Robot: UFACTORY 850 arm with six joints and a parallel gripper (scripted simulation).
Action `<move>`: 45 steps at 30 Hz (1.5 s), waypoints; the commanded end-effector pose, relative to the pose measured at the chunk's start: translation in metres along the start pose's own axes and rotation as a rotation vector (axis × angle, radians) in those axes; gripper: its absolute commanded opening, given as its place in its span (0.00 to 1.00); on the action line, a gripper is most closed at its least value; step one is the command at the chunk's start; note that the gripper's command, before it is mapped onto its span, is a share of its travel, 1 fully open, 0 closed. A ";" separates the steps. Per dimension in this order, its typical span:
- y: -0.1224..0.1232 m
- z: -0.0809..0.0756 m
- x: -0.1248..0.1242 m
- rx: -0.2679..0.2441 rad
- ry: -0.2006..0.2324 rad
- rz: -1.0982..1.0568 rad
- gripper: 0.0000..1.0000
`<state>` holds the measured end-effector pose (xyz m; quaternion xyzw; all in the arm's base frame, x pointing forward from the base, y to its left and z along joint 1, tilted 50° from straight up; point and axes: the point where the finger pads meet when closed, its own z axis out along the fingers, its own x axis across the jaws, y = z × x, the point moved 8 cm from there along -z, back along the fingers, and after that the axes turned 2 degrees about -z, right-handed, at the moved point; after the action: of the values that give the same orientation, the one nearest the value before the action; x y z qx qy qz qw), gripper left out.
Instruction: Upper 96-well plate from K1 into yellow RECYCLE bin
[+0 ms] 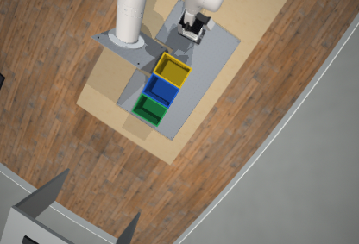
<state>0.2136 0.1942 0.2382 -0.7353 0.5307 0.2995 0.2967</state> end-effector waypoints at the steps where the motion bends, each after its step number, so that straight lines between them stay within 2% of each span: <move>1: 0.000 -0.009 0.000 0.000 0.000 0.000 0.00; 45: -0.001 -0.076 0.000 0.000 0.000 0.000 0.00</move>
<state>0.2223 0.1437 0.2814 -0.7354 0.5307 0.2996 0.2965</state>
